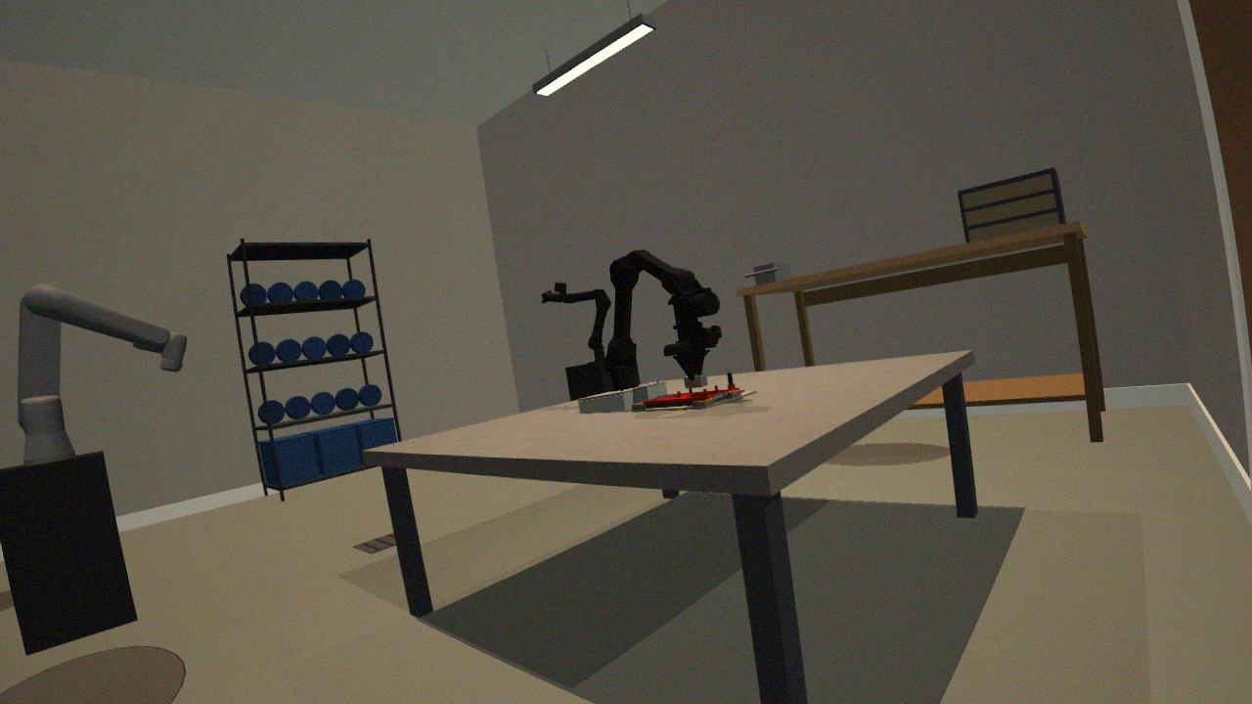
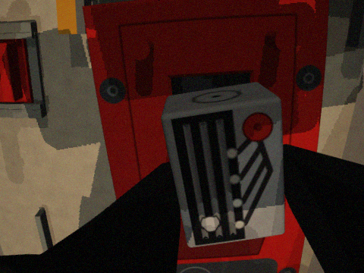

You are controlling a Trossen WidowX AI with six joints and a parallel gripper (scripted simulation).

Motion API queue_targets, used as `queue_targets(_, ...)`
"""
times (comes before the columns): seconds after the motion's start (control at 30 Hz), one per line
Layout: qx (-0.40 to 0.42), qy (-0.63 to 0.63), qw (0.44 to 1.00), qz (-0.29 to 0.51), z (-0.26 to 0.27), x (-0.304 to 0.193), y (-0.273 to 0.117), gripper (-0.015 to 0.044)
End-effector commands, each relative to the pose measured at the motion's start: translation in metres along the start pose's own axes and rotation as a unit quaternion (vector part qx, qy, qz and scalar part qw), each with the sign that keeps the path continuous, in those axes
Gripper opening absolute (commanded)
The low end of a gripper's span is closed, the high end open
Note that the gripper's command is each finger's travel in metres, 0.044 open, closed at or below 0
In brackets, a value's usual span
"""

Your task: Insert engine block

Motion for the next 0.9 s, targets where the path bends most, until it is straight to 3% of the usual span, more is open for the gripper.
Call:
queue_targets(0.0, 0.000, 0.008, 1.000, -0.003, -0.0002, 0.0014, -0.0018, 0.0159)
queue_targets(0.27, 0.000, 0.097, 0.995, -0.003, -0.0001, 0.0014, -0.0019, 0.0159)
queue_targets(0.87, 0.000, 0.032, 0.999, -0.003, 0.0007, 0.0005, -0.0019, 0.0159)
Point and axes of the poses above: the point midway between the two fingers, 35 mm back from their tips, its own y axis out along the fingers, its own z axis across the jaws, x = y × z, the point moved 8 cm from there along -y, back along the fingers, and after that the axes turned 6 degrees about y, right-handed, at the moved point
